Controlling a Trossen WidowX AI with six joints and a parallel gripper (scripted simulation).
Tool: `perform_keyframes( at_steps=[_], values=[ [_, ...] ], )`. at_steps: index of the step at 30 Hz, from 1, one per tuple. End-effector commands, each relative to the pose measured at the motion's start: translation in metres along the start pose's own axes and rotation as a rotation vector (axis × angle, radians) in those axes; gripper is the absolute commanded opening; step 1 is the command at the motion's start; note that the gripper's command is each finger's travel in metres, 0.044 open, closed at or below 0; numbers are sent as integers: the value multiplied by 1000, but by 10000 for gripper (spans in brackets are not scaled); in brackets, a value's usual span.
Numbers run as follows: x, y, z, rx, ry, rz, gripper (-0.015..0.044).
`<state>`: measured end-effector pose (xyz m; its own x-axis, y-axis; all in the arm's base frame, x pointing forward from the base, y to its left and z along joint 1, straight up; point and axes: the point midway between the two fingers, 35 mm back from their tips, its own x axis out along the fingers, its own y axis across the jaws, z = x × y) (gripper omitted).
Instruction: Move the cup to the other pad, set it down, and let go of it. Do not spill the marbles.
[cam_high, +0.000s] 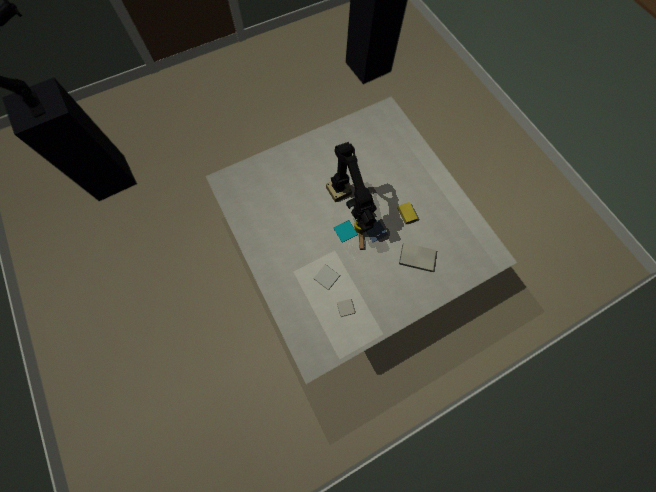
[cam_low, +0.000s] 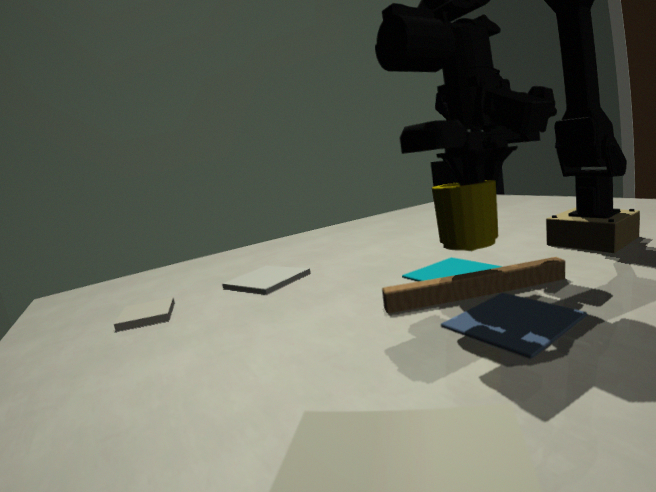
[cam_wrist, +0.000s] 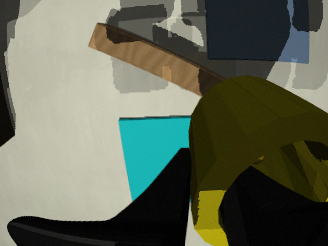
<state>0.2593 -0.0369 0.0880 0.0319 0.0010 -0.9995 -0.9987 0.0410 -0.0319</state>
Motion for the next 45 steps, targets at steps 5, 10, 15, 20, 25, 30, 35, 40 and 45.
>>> perform_keyframes(
  at_steps=[5, 10, 15, 20, 25, 30, 35, 40, 45],
  values=[
    [1, 9, -14, -2, 3, 10, 0],
    [1, 14, -22, -2, 4, 10, 0],
    [1, 18, -30, -2, 5, 11, 0],
    [1, 23, -39, -2, 6, 11, 0],
    [1, 28, -47, -2, 7, 12, 0],
    [1, 33, -54, -2, 7, 12, 0],
    [2, 38, -61, -2, 8, 13, 0],
    [3, 41, -64, -2, 8, 13, 0],
    [9, 40, -65, -2, 8, 13, 0]
  ],
)
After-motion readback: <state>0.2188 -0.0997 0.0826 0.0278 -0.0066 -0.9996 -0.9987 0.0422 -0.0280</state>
